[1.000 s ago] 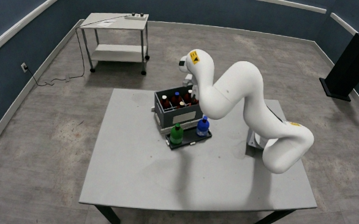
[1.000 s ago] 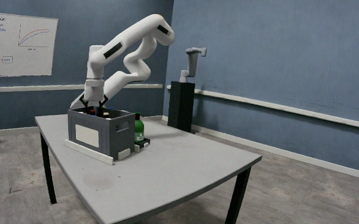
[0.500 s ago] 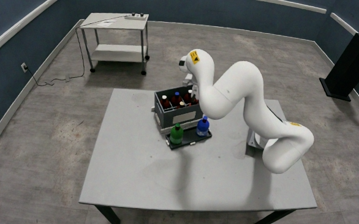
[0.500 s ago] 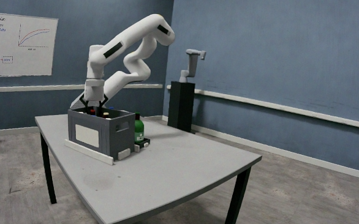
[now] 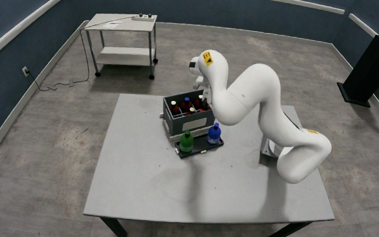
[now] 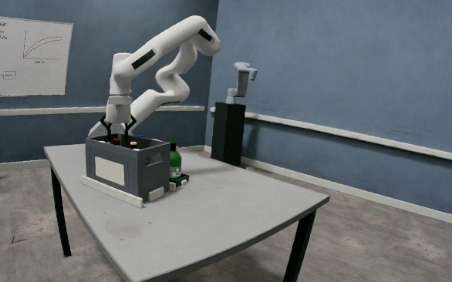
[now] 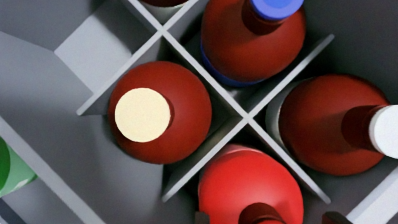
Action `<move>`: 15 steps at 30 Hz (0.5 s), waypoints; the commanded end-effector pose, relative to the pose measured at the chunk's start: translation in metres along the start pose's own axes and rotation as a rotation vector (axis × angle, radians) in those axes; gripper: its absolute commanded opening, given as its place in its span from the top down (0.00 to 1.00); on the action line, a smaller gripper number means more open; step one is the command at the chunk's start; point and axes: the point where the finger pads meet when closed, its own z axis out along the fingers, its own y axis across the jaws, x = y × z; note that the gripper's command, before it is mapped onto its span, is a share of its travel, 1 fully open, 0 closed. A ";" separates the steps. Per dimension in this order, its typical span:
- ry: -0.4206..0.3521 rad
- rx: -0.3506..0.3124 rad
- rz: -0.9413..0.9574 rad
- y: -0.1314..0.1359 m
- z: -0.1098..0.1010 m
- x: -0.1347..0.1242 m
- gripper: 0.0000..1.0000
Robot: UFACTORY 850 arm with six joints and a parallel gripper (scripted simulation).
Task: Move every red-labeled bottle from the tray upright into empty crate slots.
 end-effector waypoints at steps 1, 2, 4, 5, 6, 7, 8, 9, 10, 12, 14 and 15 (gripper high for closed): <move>0.002 -0.001 -0.001 0.000 -0.013 0.001 0.34; 0.002 -0.001 -0.001 0.000 -0.016 0.001 0.34; 0.002 -0.001 -0.001 0.000 -0.016 0.001 0.34; 0.002 -0.001 -0.001 0.000 -0.018 0.001 0.34; 0.002 -0.001 -0.001 0.000 -0.021 0.001 0.34; 0.002 -0.001 -0.001 0.000 -0.023 0.001 0.34; 0.002 -0.001 -0.001 0.000 -0.026 0.001 0.34; 0.002 -0.001 -0.001 0.000 -0.028 0.001 0.34; 0.002 -0.001 -0.001 0.000 -0.031 0.001 0.34; 0.002 -0.001 -0.001 0.000 -0.036 0.001 0.34; 0.002 -0.001 -0.001 0.000 -0.041 0.001 0.34; 0.002 -0.001 -0.001 0.000 -0.044 0.001 0.34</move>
